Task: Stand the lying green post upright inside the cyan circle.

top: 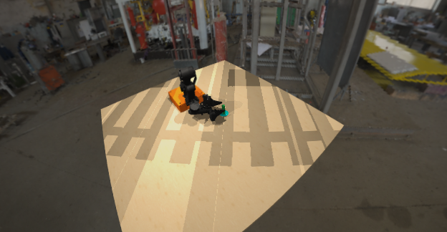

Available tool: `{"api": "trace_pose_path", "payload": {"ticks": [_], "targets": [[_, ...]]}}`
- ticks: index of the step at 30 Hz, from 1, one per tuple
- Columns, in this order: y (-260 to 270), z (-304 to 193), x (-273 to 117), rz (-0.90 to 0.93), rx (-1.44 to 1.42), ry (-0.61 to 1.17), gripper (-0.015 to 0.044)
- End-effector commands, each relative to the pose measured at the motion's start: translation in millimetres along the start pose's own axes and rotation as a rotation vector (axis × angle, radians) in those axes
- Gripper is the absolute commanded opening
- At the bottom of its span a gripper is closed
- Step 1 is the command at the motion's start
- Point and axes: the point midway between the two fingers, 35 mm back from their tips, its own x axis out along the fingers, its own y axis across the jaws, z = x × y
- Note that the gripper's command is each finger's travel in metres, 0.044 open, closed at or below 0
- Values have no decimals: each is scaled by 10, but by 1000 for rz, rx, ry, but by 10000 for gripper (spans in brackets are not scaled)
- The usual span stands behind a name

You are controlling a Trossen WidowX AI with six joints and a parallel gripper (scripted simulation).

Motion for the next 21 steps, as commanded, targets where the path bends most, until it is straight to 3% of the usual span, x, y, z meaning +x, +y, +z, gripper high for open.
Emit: {"api": "trace_pose_path", "payload": {"ticks": [1,21], "targets": [[-36,75,-2,-3,-2,1,400],[-91,612,-48,-1,-4,-1,400]]}}
